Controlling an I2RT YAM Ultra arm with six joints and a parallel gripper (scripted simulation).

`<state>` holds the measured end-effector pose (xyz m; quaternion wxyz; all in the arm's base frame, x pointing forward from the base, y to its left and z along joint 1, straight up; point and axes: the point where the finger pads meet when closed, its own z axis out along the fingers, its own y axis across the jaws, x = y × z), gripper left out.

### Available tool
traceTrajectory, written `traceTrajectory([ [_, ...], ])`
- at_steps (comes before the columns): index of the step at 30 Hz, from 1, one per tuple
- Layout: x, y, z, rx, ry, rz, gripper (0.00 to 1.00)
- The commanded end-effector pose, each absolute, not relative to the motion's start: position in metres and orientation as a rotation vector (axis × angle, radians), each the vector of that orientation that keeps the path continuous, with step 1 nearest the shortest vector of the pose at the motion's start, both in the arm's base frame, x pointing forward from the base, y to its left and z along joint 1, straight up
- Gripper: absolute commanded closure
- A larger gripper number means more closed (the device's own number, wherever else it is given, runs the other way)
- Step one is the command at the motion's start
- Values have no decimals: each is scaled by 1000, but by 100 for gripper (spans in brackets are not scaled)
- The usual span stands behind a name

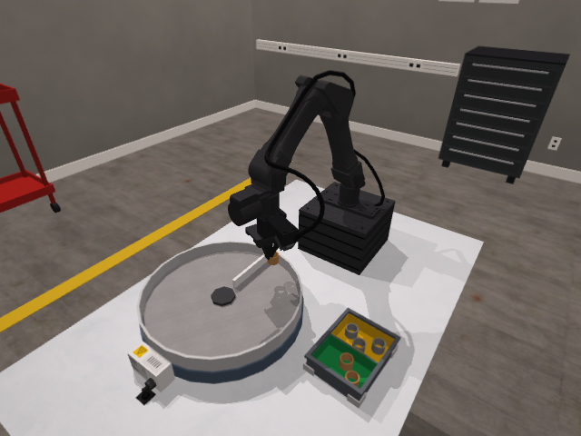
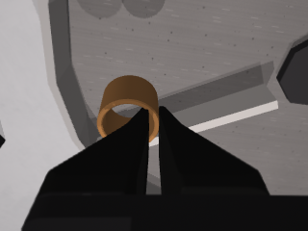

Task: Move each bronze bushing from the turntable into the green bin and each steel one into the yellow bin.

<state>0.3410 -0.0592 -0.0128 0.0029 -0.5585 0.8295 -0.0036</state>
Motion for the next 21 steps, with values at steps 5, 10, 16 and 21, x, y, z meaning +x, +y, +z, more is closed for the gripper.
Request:
traceTrajectory([
  [5, 358, -46, -7, -1444, 2785, -7, 100],
  [10, 370, -33, -6, -1215, 2891, -7, 100],
  [16, 383, -16, -5, -912, 2999, -6, 100],
  [21, 390, -7, -5, -752, 3043, -6, 100],
])
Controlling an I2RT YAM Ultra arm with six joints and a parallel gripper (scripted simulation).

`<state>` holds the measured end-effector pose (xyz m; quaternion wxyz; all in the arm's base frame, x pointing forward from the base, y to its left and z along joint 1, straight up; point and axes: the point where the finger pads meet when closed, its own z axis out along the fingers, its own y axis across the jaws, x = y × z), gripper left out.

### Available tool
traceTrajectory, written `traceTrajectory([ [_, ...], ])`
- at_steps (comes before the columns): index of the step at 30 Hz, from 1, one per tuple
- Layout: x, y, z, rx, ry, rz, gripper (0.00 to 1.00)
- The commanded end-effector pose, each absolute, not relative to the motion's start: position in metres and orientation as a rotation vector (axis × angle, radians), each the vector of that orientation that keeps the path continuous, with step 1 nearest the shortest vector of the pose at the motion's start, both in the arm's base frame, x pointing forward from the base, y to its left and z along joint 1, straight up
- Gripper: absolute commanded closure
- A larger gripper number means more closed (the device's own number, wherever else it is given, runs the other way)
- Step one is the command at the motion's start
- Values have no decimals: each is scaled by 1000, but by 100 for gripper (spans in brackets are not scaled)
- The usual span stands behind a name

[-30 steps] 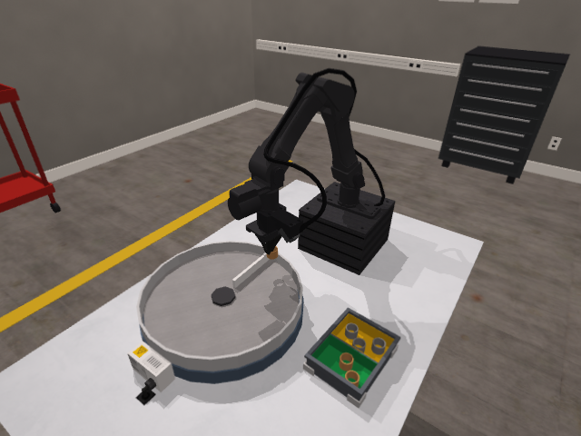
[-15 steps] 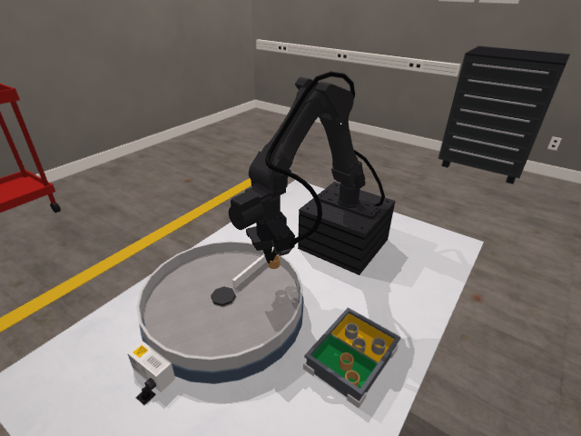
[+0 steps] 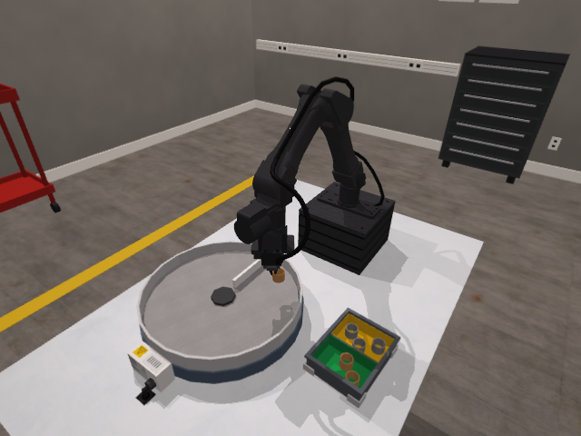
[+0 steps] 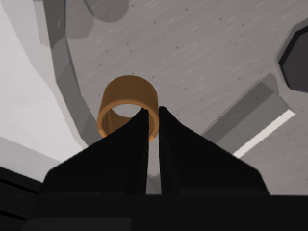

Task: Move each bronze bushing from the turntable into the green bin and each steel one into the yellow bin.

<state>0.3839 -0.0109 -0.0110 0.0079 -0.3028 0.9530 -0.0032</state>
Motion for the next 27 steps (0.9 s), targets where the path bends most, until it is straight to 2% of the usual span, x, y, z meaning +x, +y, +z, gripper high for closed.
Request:
traceTrajectory([
  [1, 392, -3, -5, -697, 3055, -6, 100],
  [27, 431, 83, -6, 629, 3066, 2, 100],
])
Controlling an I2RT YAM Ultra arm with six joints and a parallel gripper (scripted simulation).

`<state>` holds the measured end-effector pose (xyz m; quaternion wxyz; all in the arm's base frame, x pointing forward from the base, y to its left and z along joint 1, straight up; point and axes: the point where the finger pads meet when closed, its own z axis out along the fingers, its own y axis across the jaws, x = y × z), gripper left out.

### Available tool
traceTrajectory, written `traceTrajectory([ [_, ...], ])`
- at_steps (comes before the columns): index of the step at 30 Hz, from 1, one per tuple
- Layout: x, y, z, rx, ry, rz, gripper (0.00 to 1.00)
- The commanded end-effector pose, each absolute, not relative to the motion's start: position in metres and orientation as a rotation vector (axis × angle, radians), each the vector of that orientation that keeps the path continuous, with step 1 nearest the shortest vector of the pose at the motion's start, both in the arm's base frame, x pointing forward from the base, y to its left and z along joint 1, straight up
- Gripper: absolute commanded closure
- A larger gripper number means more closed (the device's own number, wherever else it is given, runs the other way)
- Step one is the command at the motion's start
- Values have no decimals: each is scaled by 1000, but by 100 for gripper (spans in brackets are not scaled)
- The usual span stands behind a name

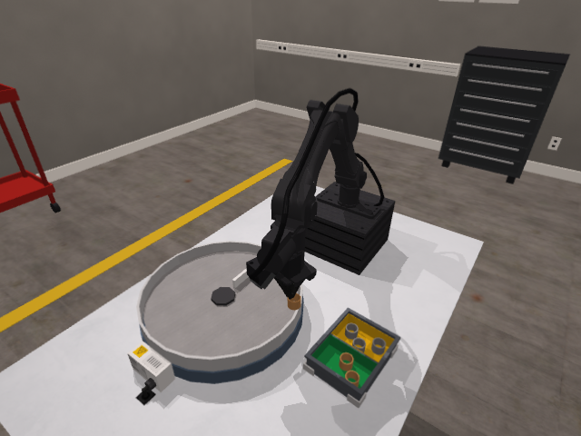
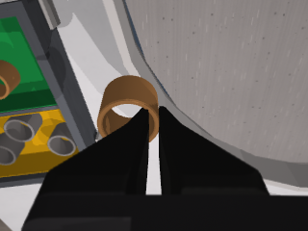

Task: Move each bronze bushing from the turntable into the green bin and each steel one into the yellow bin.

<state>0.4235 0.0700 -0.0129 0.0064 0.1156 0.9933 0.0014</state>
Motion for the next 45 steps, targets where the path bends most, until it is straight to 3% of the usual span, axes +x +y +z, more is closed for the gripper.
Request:
traceTrajectory([
  [1, 432, 87, -6, 680, 3055, 2, 100],
  [22, 441, 148, -9, 1465, 2765, 9, 100],
  [45, 441, 185, -12, 1876, 2506, 14, 100],
])
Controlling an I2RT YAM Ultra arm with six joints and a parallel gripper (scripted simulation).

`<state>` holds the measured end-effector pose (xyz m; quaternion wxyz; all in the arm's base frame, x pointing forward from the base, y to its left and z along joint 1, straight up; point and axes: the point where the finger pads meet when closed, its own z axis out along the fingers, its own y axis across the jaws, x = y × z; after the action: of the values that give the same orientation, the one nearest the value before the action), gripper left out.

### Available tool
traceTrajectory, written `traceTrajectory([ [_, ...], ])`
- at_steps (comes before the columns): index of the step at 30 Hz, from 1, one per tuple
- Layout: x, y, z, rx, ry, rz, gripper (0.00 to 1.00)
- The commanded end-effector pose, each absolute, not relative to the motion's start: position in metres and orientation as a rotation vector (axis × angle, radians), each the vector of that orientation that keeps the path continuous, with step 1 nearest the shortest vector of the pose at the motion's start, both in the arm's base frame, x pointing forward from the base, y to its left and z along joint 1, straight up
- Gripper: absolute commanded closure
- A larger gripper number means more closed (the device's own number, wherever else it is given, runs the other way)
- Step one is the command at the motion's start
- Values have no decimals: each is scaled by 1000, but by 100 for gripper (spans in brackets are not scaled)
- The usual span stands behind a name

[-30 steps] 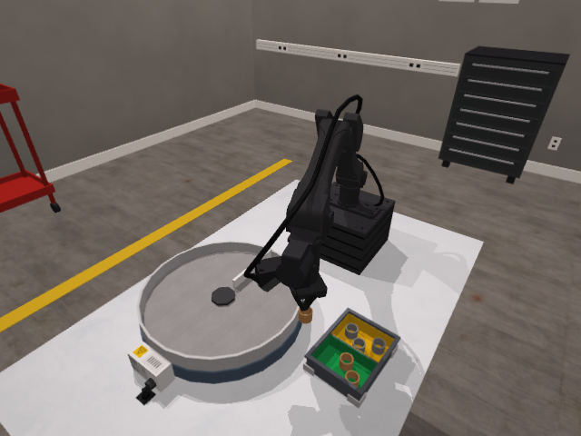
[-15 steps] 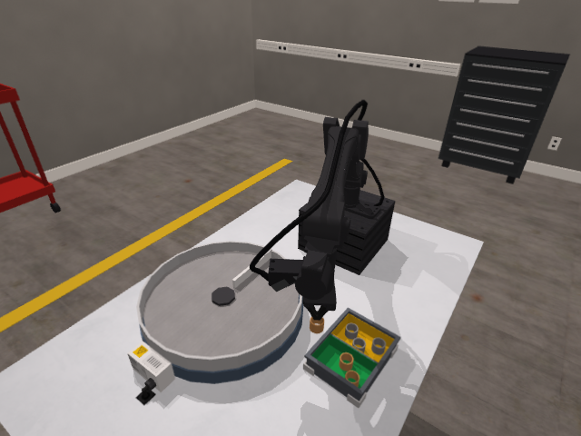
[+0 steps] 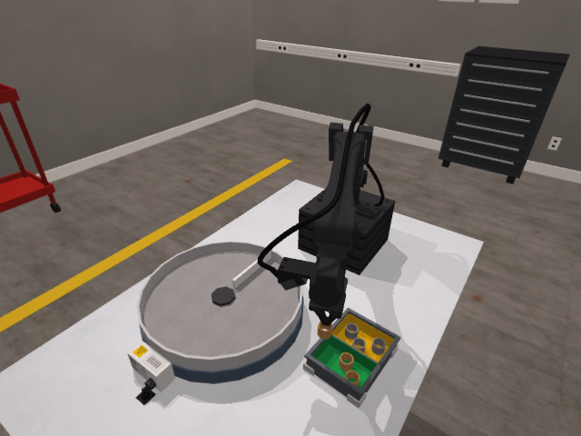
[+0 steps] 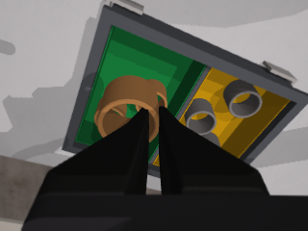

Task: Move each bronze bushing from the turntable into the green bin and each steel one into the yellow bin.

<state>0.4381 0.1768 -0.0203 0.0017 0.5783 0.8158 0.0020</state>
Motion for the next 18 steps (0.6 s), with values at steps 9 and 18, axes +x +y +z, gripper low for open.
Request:
traceTrajectory([
  [9, 441, 192, -11, 1955, 2442, 21, 100],
  [18, 440, 194, -13, 1983, 2423, 16, 100],
])
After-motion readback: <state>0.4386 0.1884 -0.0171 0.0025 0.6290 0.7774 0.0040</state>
